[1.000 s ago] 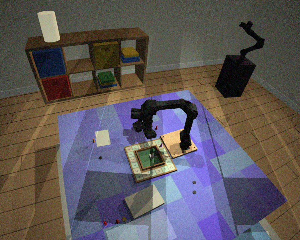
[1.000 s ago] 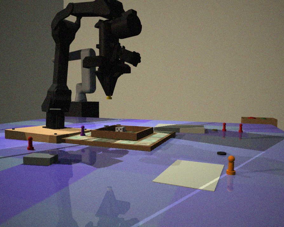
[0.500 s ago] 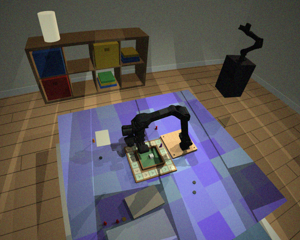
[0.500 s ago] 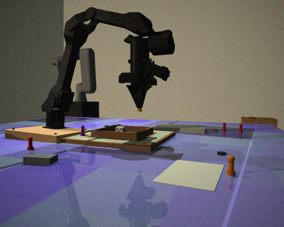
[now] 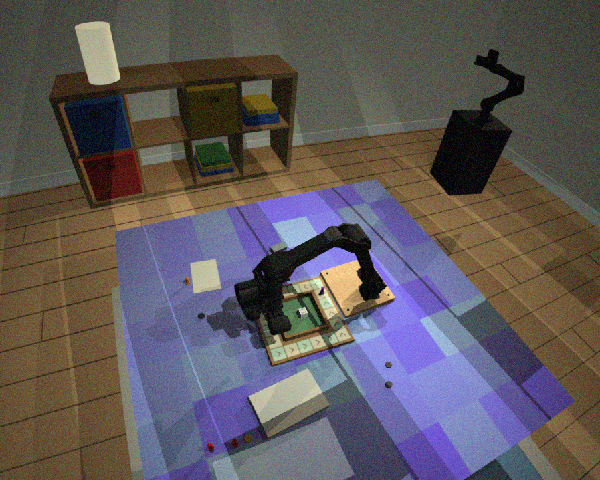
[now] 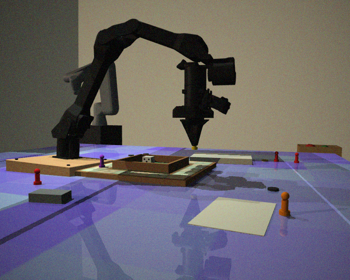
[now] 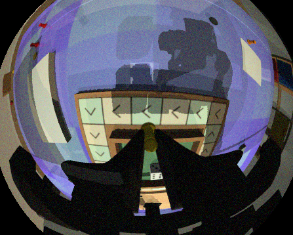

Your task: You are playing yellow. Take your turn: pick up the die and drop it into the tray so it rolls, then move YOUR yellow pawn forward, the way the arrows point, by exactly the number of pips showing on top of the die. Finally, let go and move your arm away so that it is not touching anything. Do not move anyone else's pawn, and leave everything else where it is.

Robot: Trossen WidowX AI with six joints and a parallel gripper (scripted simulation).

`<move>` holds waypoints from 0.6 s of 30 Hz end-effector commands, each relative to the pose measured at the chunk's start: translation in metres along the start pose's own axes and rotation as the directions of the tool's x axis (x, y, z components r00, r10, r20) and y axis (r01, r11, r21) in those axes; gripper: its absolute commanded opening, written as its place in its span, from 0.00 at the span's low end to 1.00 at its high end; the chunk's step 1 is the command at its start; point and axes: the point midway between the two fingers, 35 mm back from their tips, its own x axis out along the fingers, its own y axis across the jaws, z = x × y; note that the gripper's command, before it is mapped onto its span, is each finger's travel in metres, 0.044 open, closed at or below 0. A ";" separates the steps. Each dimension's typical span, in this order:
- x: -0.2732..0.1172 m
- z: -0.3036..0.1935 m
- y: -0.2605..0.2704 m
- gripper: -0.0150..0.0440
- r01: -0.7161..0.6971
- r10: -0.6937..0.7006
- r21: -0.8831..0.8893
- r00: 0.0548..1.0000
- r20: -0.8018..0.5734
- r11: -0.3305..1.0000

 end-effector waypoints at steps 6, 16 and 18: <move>0.032 0.001 -0.001 0.25 0.004 -0.004 0.010 1.000 -0.004 1.000; 0.038 0.001 -0.001 0.25 0.004 -0.004 0.010 1.000 -0.004 1.000; 0.041 0.001 -0.001 0.25 0.004 -0.004 0.010 1.000 -0.004 1.000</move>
